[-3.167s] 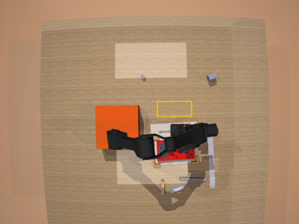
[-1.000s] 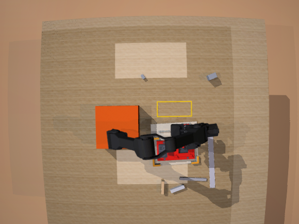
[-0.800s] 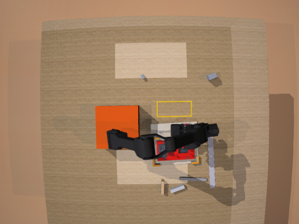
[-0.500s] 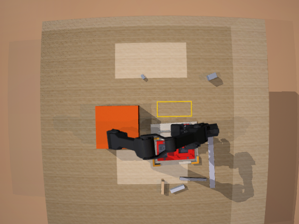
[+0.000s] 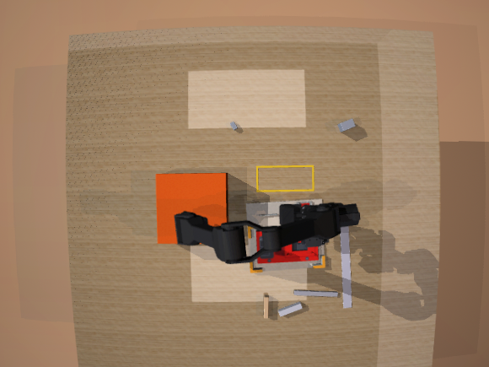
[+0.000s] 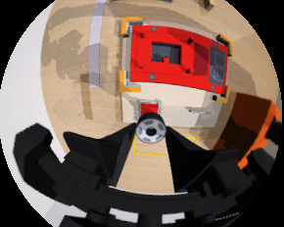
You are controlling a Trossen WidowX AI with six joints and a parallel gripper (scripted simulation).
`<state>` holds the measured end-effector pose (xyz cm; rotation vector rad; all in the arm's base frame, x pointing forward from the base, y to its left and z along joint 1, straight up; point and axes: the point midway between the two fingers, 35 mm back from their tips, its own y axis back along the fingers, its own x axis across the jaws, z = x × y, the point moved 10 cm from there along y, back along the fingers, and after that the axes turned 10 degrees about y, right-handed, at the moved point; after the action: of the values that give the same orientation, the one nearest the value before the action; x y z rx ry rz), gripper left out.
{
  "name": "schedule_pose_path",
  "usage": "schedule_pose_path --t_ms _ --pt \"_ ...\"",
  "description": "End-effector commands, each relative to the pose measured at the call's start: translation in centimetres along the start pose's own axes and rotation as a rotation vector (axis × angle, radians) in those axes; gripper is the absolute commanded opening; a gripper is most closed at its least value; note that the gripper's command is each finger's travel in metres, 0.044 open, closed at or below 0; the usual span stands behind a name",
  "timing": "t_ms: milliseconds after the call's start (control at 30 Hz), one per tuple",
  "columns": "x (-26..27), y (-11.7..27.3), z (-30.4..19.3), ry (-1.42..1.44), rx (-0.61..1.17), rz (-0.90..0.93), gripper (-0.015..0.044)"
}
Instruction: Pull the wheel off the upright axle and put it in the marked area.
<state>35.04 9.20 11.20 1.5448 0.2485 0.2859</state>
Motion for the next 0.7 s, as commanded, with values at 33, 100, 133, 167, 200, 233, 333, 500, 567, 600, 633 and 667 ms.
schedule_pose_path --t_ms 33,100,133,167,200,233,333,500,567,600,633,667 --pt "0.0 0.4 0.0 0.001 0.004 0.003 0.0000" --pt "0.0 0.5 0.0 0.001 0.004 0.003 0.0000" --pt "0.0 0.5 0.0 0.001 0.004 0.004 0.0000" --pt "0.0 0.5 0.0 0.001 0.004 0.004 0.0000" --pt "0.0 0.6 0.0 0.001 0.004 0.004 0.0000" --pt "0.0 0.6 0.0 0.001 0.004 0.004 0.0000" --pt "0.0 0.7 0.0 0.001 0.004 0.004 0.0000" --pt "-0.1 2.3 0.0 0.001 0.004 0.004 0.0000" --pt "-0.3 3.2 0.0 0.001 0.004 0.004 0.0000" --pt "-0.4 3.6 0.0 0.001 0.004 0.004 0.0000" --pt "-0.5 3.9 0.0 0.001 0.004 0.004 0.0000" --pt "-0.6 4.0 0.0 0.001 0.004 0.004 0.0000"
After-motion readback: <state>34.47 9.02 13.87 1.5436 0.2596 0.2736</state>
